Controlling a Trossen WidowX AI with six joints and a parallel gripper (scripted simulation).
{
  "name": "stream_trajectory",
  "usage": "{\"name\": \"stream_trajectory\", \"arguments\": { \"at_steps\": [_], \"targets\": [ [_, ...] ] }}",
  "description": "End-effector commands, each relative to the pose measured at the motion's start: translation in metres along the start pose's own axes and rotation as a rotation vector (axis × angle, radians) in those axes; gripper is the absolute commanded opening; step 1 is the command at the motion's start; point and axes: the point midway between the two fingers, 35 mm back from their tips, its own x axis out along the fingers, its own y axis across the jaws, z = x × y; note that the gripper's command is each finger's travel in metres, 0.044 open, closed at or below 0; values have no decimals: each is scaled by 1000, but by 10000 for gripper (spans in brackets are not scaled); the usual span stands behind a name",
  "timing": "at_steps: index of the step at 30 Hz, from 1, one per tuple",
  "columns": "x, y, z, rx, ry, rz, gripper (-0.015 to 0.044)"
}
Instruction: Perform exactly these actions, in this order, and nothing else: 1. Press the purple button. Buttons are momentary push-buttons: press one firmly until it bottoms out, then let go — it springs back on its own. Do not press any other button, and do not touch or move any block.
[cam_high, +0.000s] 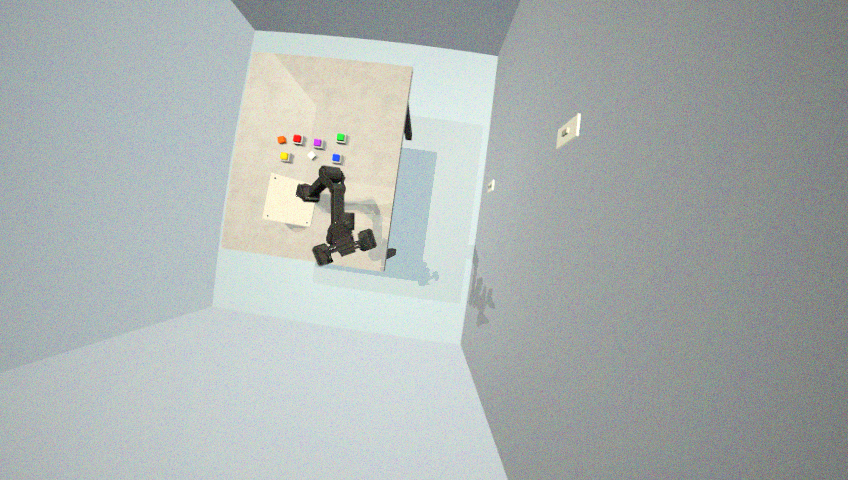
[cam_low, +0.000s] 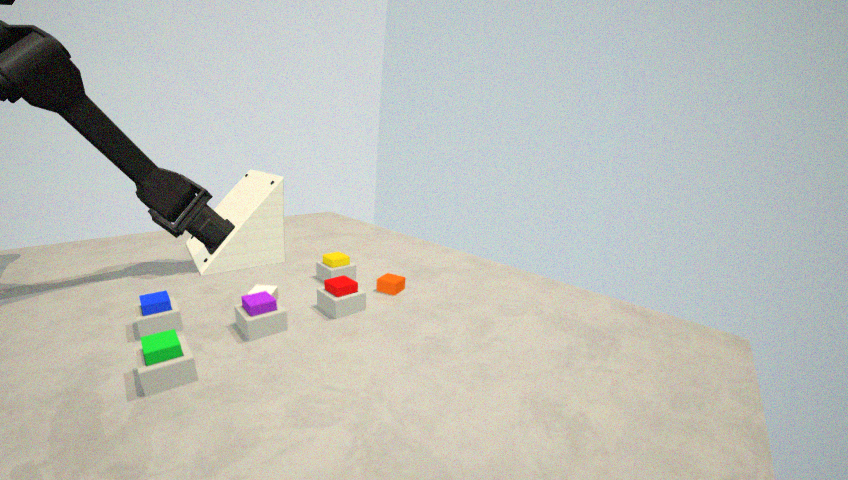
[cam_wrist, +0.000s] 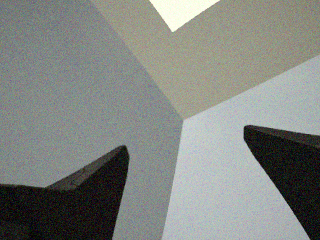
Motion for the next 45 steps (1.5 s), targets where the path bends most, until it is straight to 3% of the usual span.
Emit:
{"name": "stream_trajectory", "arguments": {
  "at_steps": [1,5,10,17,23,32,39,45],
  "targets": [
    [0,0,-1,2,4,-1,400],
    [-10,10,-29,53,111,-29,400],
    [-46,48,-89,180,379,-62,400],
    [-120,136,-142,366,767,-22,400],
    [-196,228,-142,527,1089,96,400],
    [-309,358,-52,758,1506,421,400],
    [-378,418,73,914,1733,775,400],
    [-418,429,199,1024,1842,1139,400]
  ]
}}
